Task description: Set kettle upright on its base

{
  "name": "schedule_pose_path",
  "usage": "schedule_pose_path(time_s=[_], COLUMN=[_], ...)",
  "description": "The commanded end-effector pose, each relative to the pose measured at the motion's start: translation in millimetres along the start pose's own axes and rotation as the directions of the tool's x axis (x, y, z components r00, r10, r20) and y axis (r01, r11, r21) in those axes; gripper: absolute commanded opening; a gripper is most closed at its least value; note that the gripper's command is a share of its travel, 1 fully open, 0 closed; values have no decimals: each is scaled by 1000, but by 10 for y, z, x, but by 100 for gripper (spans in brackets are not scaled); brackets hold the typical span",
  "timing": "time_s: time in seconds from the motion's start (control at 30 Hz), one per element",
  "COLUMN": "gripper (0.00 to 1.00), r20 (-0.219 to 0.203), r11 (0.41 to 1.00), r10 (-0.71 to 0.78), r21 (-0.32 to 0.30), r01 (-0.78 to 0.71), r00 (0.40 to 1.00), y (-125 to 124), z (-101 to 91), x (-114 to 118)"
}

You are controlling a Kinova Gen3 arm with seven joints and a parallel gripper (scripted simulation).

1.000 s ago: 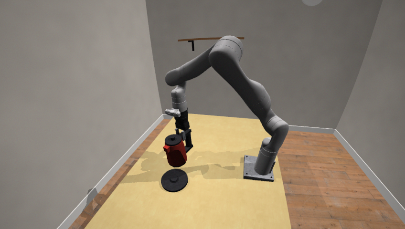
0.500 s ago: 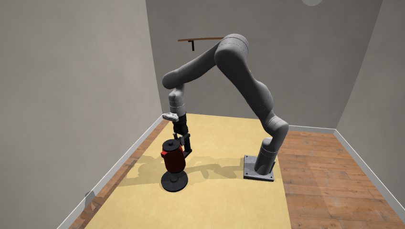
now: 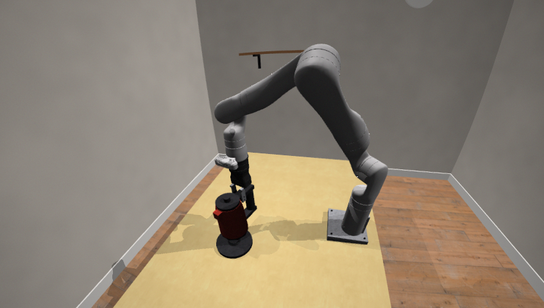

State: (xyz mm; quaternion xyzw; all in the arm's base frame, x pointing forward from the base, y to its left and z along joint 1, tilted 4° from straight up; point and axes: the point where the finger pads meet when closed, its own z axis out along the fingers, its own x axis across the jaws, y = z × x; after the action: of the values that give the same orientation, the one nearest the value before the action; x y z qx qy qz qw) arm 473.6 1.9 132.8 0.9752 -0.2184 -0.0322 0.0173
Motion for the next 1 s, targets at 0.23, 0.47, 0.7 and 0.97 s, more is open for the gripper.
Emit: schedule_pose_path(time_s=[0.23, 0.47, 0.7, 0.97], gripper=[0, 0, 0, 0], r20=[-2, -2, -2, -2], r11=[1000, 1000, 1000, 1000], r10=[-10, -10, -10, -10], r21=[2, 2, 2, 2], r01=[10, 10, 10, 10], r00=[1000, 1000, 1000, 1000], y=[-185, -236, -282, -300], z=[-14, -14, -14, -14], x=[-92, -120, -144, -154])
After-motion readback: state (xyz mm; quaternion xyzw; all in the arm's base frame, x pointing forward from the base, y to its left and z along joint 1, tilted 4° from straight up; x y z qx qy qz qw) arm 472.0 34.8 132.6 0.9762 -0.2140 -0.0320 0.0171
